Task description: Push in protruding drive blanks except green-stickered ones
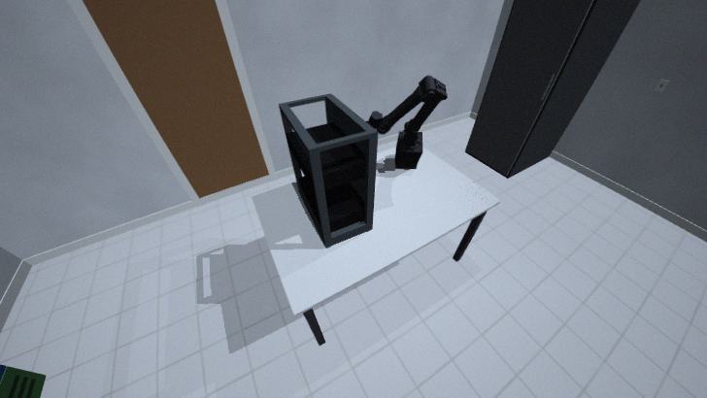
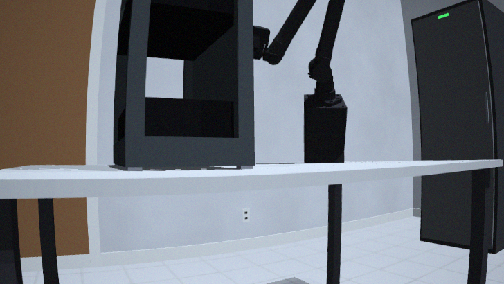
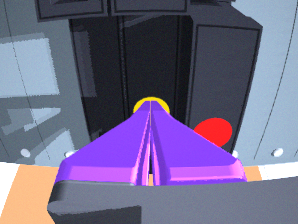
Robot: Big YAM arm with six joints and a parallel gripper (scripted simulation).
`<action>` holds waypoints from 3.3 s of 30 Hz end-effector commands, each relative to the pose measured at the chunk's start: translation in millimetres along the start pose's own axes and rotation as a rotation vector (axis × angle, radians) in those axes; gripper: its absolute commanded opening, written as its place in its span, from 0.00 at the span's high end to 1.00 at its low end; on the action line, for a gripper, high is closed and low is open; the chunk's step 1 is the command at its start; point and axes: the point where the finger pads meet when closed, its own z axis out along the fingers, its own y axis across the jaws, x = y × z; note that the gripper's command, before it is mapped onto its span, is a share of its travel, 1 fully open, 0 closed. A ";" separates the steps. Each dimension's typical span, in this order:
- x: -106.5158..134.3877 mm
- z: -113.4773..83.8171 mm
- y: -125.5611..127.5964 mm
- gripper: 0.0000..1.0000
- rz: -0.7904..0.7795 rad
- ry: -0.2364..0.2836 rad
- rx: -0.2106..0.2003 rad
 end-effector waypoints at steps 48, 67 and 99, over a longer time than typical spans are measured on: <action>-5.7 41.6 -6.1 1.00 -0.016 -0.032 0.004; -2.4 -61.3 -11.3 1.00 -0.011 -0.019 0.025; -2.5 -14.8 -38.5 1.00 -0.021 -0.031 0.011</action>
